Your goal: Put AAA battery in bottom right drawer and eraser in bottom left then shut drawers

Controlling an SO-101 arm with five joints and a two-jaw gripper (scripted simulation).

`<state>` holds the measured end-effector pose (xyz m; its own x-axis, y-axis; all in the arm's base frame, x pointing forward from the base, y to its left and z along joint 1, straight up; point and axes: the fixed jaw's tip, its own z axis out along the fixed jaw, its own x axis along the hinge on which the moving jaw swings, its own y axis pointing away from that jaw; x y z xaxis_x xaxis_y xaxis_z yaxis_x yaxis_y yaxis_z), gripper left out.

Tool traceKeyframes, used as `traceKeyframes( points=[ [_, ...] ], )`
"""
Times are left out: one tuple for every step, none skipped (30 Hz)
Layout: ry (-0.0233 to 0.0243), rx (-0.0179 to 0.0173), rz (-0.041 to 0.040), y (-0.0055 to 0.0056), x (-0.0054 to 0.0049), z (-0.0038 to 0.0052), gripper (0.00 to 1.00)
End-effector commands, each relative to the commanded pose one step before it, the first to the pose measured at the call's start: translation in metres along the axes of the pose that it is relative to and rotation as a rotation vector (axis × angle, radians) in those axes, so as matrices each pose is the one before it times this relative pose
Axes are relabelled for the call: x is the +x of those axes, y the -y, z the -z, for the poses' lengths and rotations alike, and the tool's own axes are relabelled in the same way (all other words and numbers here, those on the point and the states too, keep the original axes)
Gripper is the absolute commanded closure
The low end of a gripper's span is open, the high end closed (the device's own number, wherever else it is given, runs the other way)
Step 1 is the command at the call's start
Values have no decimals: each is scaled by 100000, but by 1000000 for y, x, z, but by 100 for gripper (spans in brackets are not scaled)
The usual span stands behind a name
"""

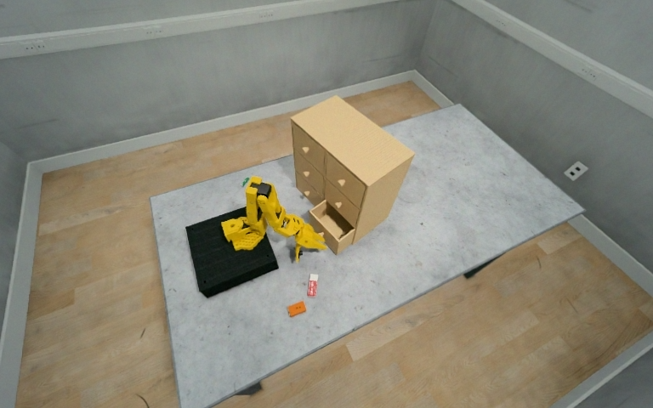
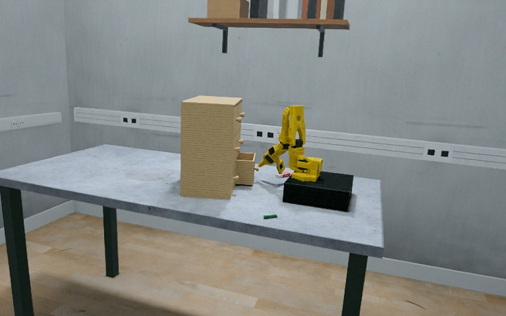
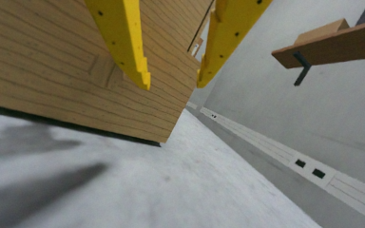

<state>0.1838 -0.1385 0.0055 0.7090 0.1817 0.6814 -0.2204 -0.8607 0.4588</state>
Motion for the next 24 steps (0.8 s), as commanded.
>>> traceKeyframes(
  points=[
    [1029, 1028, -2211, -1815, 3981, -467, 79],
    [571, 392, -980, -238, 429, 266, 79],
    [577, 386, -980, -230, 425, 319, 79],
    [579, 380, -980, -222, 425, 371, 79],
    [584, 374, -980, -213, 418, 423, 79],
    [587, 368, -980, -204, 415, 475, 79],
    [592, 362, -979, -194, 406, 528, 79],
    [594, 356, -979, -184, 400, 579, 79],
    [599, 350, -979, -172, 387, 631, 79],
    [601, 344, -979, -160, 377, 682, 79],
    [606, 338, -978, -148, 361, 734, 79],
    [608, 332, -978, -136, 349, 784, 79],
    [613, 326, -978, -122, 329, 834, 79],
    [615, 319, -978, -109, 314, 884, 79],
    [619, 313, -978, -95, 291, 933, 79],
    [621, 306, -978, -82, 272, 982, 79],
    [0, 0, 0, 0, 0, 0, 79],
    [0, 0, 0, 0, 0, 0, 79],
    [626, 300, -977, -67, 246, 1030, 79],
    [627, 294, -977, -53, 223, 1077, 79],
    [632, 287, -977, -39, 194, 1123, 79],
    [633, 281, -977, -25, 168, 1169, 79],
    [637, 275, -977, -11, 136, 1214, 79],
    [639, 268, -977, 3, 107, 1258, 79]
  ],
)
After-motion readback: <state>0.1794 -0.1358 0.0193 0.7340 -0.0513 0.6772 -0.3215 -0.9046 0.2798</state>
